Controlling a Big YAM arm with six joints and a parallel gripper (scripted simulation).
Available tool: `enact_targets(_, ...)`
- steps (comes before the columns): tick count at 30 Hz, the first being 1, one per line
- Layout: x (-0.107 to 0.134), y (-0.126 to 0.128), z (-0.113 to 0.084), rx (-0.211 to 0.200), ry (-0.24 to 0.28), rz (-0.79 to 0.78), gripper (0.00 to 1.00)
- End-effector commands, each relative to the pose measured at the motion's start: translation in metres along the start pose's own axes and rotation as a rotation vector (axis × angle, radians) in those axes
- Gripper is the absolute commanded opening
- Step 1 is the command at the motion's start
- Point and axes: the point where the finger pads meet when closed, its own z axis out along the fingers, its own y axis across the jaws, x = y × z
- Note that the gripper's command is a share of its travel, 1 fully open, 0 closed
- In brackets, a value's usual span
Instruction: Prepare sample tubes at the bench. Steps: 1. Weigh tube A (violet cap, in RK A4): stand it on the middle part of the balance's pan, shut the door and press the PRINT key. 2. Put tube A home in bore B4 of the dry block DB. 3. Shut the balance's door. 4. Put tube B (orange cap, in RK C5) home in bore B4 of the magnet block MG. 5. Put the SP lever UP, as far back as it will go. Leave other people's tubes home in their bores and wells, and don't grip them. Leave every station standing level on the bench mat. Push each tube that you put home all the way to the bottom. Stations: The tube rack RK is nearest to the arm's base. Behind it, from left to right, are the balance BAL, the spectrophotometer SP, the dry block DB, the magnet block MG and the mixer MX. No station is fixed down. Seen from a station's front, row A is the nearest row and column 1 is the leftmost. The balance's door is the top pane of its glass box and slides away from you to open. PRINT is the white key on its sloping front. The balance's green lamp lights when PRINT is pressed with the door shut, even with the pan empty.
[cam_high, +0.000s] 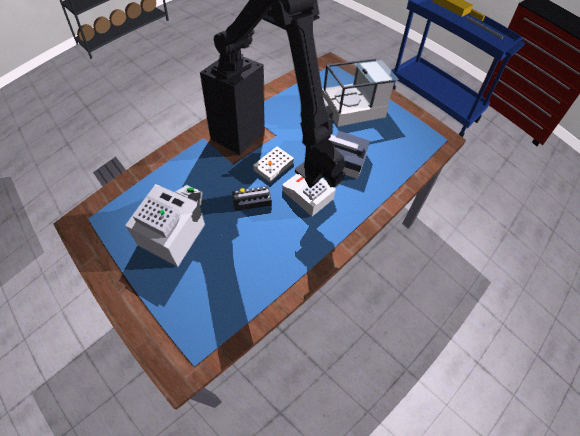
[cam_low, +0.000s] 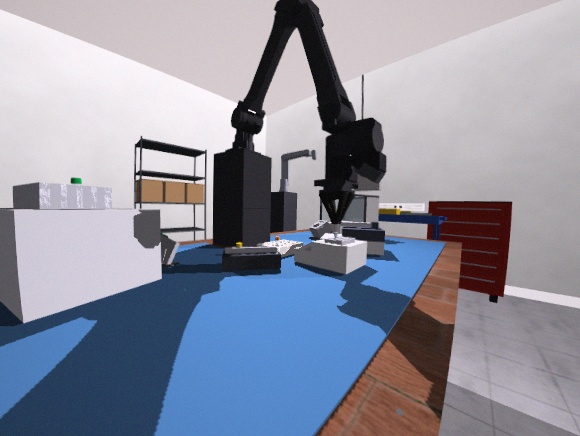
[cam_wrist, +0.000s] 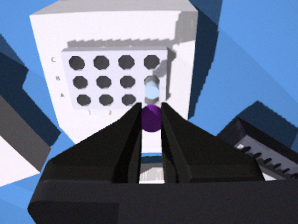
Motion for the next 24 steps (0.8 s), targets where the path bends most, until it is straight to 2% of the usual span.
enact_targets(1, -0.0015, -0.0031, 0.0085, 0.000, -0.001, 0.000, 0.09)
enact_targets(12, -0.0089, -0.0036, 0.0113, 0.001, -0.014, 0.000, 0.09)
enact_targets(24, -0.0052, -0.0031, 0.0133, 0.000, -0.003, 0.000, 0.09)
